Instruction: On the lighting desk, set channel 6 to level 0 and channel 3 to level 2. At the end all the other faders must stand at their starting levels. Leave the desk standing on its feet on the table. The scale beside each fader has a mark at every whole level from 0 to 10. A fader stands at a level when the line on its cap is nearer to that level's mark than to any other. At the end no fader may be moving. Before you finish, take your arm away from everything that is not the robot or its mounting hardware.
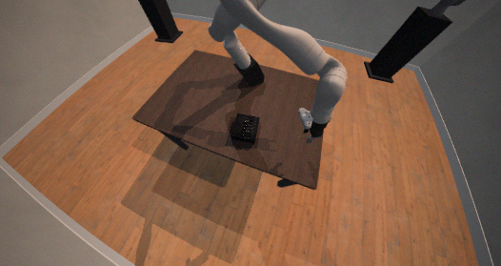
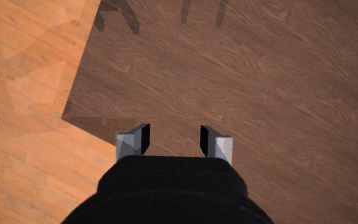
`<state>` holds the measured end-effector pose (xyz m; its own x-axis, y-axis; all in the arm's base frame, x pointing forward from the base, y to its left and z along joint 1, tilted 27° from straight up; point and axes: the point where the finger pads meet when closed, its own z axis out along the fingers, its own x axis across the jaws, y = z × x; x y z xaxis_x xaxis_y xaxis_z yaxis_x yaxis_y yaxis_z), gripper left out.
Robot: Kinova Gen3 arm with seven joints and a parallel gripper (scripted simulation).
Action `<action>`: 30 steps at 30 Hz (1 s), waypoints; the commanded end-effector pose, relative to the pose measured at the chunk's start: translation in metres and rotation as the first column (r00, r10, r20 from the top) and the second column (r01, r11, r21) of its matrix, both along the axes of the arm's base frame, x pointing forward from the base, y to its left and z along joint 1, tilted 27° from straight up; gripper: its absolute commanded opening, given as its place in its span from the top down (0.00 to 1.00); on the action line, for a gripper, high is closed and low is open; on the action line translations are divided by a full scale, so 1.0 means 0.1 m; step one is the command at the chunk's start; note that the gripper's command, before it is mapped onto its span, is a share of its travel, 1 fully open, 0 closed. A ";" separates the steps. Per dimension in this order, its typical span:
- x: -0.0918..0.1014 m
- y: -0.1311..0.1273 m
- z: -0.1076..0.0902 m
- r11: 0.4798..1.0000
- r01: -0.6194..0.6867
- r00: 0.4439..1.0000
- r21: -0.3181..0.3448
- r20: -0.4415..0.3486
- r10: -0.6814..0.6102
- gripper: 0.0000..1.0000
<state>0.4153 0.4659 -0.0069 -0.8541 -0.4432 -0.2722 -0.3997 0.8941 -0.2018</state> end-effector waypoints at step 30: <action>0.06 -0.88 0.43 0.991 0.133 0.990 -0.030 0.054 -0.131 0.00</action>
<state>0.4197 0.4004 0.0111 -0.8874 -0.3621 -0.2855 -0.2962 0.9221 -0.2489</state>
